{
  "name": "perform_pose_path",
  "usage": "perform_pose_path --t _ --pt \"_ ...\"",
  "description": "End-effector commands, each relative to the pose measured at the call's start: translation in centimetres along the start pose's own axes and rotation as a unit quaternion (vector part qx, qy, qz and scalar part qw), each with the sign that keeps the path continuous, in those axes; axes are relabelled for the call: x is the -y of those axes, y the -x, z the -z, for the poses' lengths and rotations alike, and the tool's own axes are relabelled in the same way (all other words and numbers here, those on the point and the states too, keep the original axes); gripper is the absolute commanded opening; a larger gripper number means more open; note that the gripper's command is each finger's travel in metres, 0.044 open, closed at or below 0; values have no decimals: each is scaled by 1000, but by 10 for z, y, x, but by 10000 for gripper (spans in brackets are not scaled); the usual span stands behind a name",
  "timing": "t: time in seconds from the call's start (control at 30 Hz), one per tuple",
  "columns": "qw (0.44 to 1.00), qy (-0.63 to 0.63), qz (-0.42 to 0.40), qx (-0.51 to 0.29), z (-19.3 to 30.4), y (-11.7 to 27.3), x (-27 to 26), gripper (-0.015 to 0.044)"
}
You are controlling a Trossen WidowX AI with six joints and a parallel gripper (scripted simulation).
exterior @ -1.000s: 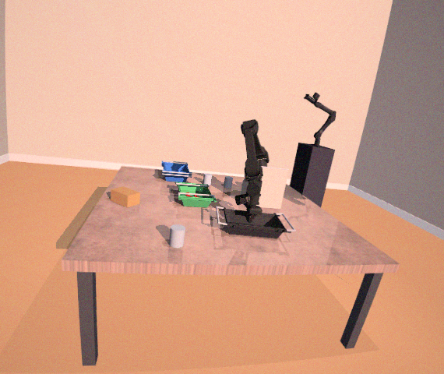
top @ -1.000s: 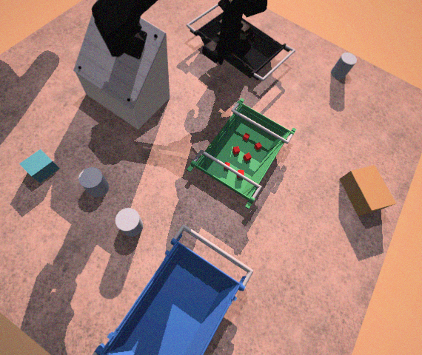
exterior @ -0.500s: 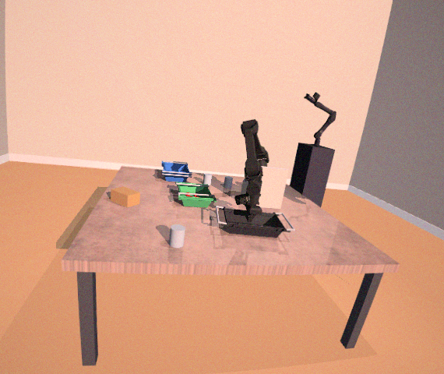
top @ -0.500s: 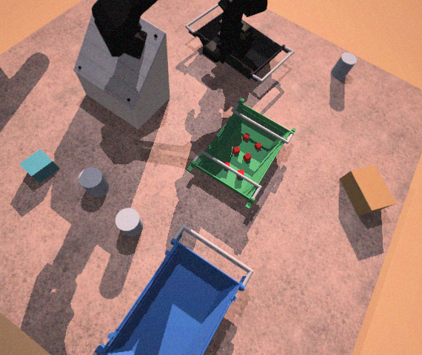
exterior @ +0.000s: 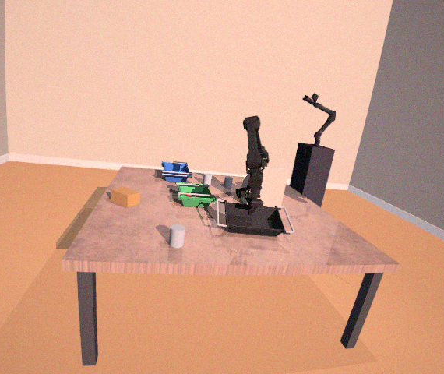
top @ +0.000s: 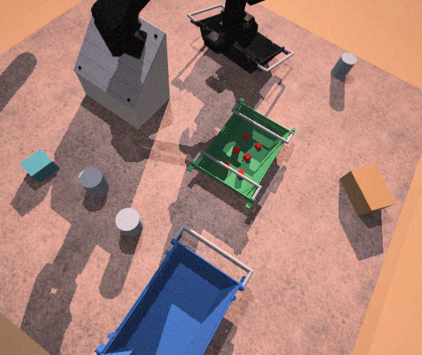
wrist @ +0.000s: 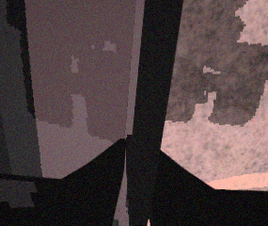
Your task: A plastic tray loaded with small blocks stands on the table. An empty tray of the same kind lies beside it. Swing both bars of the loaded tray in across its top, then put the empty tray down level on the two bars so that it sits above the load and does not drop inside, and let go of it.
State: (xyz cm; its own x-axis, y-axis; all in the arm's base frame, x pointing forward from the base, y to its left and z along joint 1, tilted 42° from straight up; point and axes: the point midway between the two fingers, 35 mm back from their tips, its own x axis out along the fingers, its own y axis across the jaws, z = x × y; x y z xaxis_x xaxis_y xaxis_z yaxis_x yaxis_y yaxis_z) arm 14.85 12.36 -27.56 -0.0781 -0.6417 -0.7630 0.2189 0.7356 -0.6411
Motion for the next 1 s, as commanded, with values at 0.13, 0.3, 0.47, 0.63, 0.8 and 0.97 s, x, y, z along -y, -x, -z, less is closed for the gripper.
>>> perform_pose_path --t 0.13,0.3,0.47,0.63,0.8,0.97 --pt "1000 -1 1 1 2 44 1 0" --pt "1000 -1 1 1 2 45 1 0" --pt "1000 -1 0 1 0 60 -4 0" --pt "1000 -1 -1 1 -3 94 -14 0" --pt "1000 -1 -1 1 -4 131 -19 0" --pt "1000 -1 -1 1 -4 142 -20 0"
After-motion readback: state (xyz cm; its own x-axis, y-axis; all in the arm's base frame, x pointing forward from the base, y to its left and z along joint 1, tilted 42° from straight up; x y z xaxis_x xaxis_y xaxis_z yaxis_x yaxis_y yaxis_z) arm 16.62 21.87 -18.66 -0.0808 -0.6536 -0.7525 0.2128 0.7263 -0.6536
